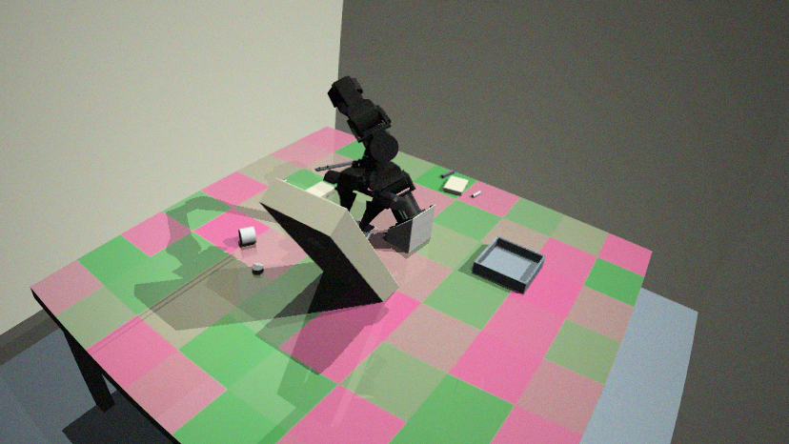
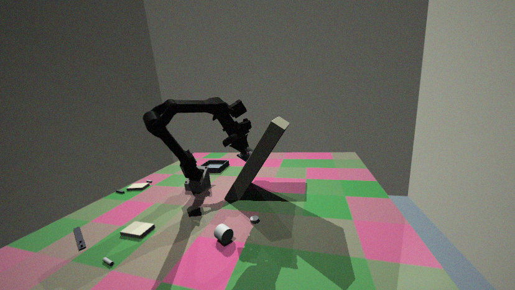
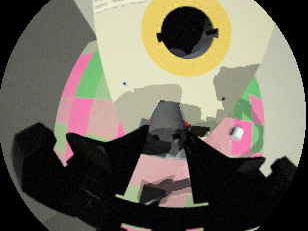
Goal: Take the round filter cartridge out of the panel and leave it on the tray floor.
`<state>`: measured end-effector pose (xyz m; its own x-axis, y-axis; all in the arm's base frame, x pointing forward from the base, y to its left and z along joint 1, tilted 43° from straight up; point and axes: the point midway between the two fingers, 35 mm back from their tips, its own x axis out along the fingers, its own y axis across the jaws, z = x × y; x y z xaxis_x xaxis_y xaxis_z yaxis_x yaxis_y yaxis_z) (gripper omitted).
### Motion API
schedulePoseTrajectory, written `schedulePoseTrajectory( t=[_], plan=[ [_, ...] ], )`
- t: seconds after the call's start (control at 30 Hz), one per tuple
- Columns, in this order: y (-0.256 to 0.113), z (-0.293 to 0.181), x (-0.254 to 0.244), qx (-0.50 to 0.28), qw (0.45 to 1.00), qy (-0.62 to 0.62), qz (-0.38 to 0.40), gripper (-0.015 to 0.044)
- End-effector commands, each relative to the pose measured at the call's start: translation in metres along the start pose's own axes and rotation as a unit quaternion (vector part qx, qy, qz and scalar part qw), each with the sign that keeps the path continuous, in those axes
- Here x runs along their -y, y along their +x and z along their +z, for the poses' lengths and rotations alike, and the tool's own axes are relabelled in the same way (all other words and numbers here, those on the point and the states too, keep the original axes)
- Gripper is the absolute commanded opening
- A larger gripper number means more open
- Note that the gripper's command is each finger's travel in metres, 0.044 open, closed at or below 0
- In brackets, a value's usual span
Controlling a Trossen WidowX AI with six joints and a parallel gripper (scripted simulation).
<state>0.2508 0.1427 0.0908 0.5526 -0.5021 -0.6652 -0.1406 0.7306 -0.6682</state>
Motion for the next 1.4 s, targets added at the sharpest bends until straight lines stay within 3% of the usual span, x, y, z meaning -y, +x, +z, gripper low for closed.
schedulePoseTrajectory(
  t=[0.0, 0.23, 0.47, 1.07, 1.37],
  plan=[
    [0.000, 0.000, -0.001, -0.001, 1.000, 0.001, 0.003, 0.0165],
    [-0.005, 0.011, -0.001, -0.001, 1.000, 0.001, 0.002, 0.0000],
    [-0.017, 0.023, -0.001, 0.000, 1.000, 0.000, 0.001, 0.0000],
    [-0.099, 0.029, -0.001, -0.002, 1.000, -0.001, 0.001, 0.0000],
    [-0.094, 0.031, -0.043, -0.001, 1.000, 0.000, 0.003, 0.0000]
  ],
)
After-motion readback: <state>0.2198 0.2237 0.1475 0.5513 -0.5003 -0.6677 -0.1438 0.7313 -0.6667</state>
